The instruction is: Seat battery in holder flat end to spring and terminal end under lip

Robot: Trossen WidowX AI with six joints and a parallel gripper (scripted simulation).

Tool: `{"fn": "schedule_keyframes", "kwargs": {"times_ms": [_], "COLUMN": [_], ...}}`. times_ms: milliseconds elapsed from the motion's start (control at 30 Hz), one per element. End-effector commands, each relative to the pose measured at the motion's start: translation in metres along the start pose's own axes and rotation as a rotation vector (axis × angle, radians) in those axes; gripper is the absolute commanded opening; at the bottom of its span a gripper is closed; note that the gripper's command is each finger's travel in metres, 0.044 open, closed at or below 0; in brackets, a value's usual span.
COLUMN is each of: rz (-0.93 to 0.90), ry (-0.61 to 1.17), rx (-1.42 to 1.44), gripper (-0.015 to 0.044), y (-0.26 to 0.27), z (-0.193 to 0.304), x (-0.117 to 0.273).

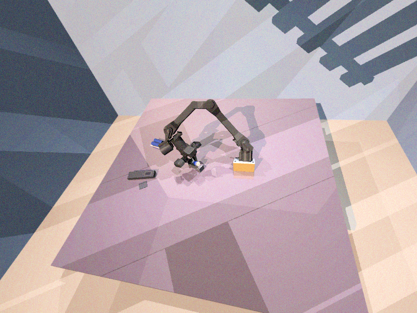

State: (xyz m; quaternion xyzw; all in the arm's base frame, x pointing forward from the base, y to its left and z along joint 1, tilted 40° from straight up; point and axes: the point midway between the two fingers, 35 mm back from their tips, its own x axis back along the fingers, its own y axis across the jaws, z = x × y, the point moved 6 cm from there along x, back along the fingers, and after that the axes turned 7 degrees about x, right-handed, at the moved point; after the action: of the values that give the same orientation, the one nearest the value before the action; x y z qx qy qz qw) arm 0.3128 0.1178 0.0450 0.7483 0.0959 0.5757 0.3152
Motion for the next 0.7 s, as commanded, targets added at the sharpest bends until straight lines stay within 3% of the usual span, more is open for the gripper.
{"fn": "schedule_keyframes", "kwargs": {"times_ms": [0, 667], "rz": [0.002, -0.016], "ry": [0.019, 0.104], "rx": [-0.008, -0.008], "gripper": [0.0087, 0.0087], "y": [0.0012, -0.0022], "z": [0.0063, 0.0], "x": [0.0029, -0.0019]}}
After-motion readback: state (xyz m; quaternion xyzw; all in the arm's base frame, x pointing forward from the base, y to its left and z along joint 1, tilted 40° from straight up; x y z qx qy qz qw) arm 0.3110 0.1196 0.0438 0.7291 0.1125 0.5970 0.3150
